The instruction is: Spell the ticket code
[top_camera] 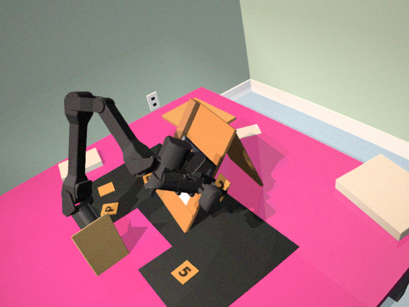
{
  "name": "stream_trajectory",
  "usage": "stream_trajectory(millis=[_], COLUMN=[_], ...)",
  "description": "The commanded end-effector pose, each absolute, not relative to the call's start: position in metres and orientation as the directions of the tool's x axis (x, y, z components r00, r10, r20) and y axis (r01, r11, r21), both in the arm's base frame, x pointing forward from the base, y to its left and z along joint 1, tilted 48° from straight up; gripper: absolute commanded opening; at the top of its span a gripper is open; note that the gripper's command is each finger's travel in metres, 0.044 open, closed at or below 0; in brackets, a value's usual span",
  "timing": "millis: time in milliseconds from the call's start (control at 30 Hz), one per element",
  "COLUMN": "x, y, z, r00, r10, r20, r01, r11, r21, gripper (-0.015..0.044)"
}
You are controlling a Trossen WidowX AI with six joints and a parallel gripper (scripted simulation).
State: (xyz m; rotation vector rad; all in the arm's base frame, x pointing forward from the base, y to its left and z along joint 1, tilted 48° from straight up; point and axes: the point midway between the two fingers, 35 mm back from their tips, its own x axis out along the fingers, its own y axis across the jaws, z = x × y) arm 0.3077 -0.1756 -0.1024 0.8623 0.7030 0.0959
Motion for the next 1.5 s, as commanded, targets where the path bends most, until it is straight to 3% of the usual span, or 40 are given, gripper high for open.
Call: stream_trajectory(millis=[0,1467], x=[0.308,0.313], y=[-0.175,-0.160], z=[-0.100,-0.084], r00=[0.774,0.774], r10=[0.345,0.346], r20=[-0.530,-0.530], r01=[0.199,0.199], r11=[0.663,0.661], r21=[0.722,0.723], gripper=[0.0000,0.0000])
